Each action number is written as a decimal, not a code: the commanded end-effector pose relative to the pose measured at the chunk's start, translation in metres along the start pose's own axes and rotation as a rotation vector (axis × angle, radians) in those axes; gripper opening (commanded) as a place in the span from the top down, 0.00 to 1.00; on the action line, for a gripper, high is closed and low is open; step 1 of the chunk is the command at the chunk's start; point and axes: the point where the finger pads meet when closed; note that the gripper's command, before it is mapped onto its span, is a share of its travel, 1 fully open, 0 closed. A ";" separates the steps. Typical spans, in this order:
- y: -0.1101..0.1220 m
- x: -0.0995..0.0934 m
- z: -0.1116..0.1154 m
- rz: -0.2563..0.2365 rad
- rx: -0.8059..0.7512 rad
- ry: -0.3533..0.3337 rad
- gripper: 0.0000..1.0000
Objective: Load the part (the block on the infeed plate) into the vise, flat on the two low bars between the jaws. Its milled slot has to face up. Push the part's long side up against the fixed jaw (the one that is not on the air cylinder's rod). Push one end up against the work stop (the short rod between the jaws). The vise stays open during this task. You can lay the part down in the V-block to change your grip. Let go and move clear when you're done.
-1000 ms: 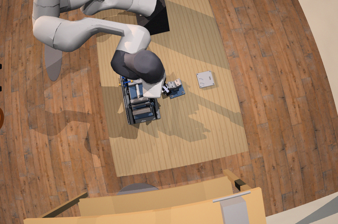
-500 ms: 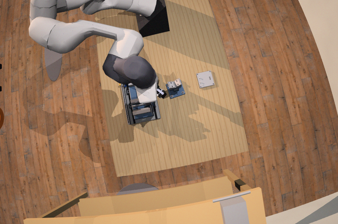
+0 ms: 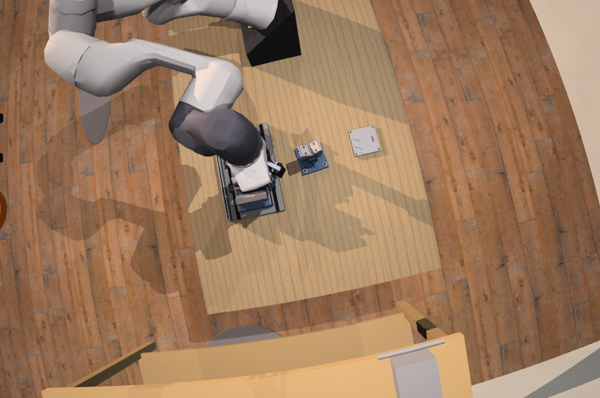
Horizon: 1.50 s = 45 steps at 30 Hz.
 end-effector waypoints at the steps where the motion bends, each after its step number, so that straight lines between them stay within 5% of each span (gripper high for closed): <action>1: 0.006 -0.001 -0.005 -0.001 -0.168 -0.002 1.00; 45: 0.083 -0.002 -0.063 0.040 -0.660 0.015 1.00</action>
Point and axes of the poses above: the point where the finger pads meet when closed, its own x axis out along the fingers, its own y axis across the jaws, z = x × y, and after that the axes turned 11 degrees about -x, right-handed
